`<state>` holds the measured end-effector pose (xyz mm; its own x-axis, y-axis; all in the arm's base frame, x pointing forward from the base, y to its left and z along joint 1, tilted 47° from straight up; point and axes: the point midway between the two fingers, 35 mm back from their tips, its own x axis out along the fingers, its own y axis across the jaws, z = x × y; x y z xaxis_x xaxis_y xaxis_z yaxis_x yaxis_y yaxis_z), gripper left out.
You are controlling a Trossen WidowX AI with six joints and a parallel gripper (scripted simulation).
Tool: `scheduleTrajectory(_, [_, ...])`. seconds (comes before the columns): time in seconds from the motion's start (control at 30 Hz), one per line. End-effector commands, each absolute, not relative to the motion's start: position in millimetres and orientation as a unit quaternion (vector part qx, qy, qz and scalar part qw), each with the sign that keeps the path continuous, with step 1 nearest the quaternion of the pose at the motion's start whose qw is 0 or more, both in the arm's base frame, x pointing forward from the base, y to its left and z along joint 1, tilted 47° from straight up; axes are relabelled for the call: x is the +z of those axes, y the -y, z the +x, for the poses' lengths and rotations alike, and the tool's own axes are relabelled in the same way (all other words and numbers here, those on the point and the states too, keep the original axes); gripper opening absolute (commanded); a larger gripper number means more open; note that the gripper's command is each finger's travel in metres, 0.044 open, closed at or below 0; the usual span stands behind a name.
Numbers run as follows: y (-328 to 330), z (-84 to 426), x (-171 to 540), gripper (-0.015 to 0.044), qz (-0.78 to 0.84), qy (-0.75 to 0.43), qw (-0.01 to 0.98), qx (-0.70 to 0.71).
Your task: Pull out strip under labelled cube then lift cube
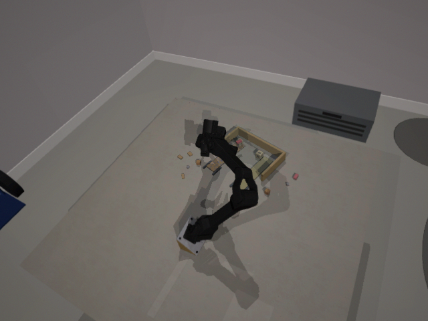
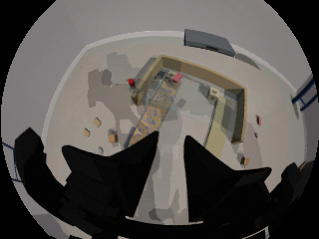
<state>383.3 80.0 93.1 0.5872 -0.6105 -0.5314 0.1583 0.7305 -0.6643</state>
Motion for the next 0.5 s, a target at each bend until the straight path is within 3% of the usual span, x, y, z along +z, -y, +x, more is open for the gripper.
scheduleTrajectory(0.0, [-78.9,407.1,66.4,0.0006,-0.246,-0.452,0.818,-0.259])
scheduleTrajectory(0.47, [-48.8,427.9,-18.7,0.0,-0.125,-0.587,0.683,-0.416])
